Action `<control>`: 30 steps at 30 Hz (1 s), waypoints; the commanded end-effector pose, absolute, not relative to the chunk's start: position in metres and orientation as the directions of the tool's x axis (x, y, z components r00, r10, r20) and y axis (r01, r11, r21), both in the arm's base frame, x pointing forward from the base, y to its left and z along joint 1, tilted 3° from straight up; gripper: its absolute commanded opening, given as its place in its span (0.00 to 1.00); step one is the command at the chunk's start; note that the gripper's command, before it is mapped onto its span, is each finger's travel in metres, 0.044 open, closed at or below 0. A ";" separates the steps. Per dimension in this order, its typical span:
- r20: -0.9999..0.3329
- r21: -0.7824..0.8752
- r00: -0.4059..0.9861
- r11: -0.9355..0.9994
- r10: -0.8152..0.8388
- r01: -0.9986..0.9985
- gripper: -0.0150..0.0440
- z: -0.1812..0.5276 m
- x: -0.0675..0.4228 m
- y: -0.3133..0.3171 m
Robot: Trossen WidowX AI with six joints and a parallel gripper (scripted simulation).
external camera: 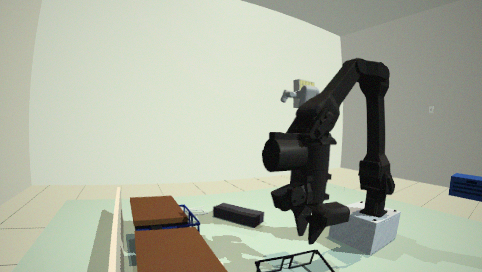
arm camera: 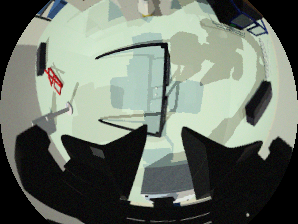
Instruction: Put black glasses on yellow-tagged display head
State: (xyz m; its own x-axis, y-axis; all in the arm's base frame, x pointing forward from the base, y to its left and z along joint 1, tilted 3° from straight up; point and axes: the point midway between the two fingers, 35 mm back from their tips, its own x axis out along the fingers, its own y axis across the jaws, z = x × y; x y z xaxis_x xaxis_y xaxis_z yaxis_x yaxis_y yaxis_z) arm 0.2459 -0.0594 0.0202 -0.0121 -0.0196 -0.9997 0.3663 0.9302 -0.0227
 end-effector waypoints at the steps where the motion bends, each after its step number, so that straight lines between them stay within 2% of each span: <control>1: -1.000 -0.026 -0.014 0.928 -0.023 0.372 0.59 0.023 0.248 -0.055; 3: -1.000 -0.026 -0.014 0.928 -0.023 0.372 0.50 0.023 0.248 -0.055; 4: -1.000 -0.026 -0.014 0.928 -0.023 0.372 0.49 0.023 0.248 -0.055; 30: -1.000 -0.026 -0.014 0.928 -0.023 0.373 0.49 -0.007 0.249 -0.056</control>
State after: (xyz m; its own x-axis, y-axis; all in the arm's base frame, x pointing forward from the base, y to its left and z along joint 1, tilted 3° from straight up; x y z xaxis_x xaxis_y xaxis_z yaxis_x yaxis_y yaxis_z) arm 0.2501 -0.0557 -0.0014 -0.0091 -0.0204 -0.9997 0.3687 0.9293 -0.0223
